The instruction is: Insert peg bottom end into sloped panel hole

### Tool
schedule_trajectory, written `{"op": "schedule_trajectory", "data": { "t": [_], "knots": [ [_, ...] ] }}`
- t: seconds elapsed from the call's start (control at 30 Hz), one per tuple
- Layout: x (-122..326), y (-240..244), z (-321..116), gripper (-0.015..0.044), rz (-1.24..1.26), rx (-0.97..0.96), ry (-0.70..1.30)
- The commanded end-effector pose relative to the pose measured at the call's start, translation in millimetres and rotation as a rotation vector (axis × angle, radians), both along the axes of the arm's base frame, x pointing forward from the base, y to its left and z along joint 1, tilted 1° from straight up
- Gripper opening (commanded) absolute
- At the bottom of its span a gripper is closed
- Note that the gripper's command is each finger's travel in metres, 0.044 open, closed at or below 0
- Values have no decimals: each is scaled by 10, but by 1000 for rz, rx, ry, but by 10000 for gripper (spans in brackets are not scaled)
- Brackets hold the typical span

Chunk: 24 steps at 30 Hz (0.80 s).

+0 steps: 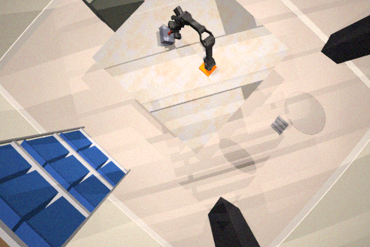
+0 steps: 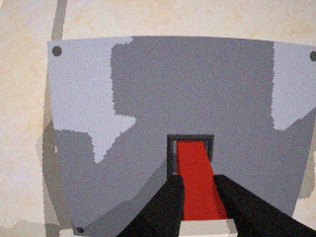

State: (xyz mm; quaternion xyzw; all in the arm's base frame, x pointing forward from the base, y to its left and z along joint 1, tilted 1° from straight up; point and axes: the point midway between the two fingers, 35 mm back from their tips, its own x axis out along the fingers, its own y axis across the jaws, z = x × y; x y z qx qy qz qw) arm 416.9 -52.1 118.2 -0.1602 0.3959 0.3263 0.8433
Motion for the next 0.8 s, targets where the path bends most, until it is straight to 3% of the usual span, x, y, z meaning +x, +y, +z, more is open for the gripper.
{"op": "schedule_trajectory", "data": {
  "t": [0.0,0.77],
  "knots": [
    [14,11,-23,0,-4,-1,2],
    [48,46,-84,0,1,1,0]
  ]
}}
